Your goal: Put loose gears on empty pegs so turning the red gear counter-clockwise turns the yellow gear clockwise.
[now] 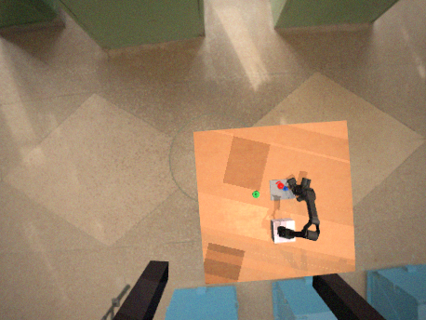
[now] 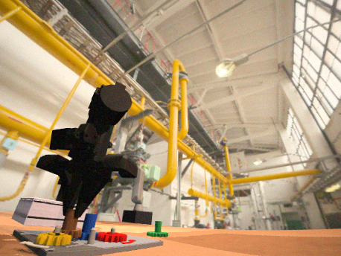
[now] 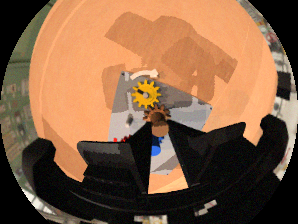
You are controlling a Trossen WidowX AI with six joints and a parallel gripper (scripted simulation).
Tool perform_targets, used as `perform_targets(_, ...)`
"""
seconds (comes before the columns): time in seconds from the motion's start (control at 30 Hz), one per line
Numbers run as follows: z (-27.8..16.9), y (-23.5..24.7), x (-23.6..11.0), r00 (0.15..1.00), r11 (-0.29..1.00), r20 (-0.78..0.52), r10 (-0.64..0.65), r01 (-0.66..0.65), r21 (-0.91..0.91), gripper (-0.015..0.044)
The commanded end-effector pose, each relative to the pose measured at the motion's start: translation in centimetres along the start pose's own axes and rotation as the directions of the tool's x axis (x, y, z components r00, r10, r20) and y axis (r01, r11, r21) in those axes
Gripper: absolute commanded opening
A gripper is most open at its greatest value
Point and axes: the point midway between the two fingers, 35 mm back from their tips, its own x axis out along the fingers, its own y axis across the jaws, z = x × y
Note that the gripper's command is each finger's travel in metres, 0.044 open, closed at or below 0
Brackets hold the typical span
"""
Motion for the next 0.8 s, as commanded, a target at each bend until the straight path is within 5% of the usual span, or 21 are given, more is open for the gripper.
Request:
perform_targets(0.0,0.03,0.04,0.10,1.000,1.000,0.002,-0.001,0.001,0.022,0.0000)
perform_targets(0.5,-0.01,-0.12,0.33,1.000,0.917,0.002,-0.001,0.000,0.398,0.0000)
perform_targets(0.67,-0.06,-0.09,0.20,1.000,0.938,0.002,-0.001,0.000,0.347,0.0131)
perform_targets(0.77,-0.12,-0.05,0.03,1.000,0.960,0.002,-0.001,0.000,0.279,0.0140)
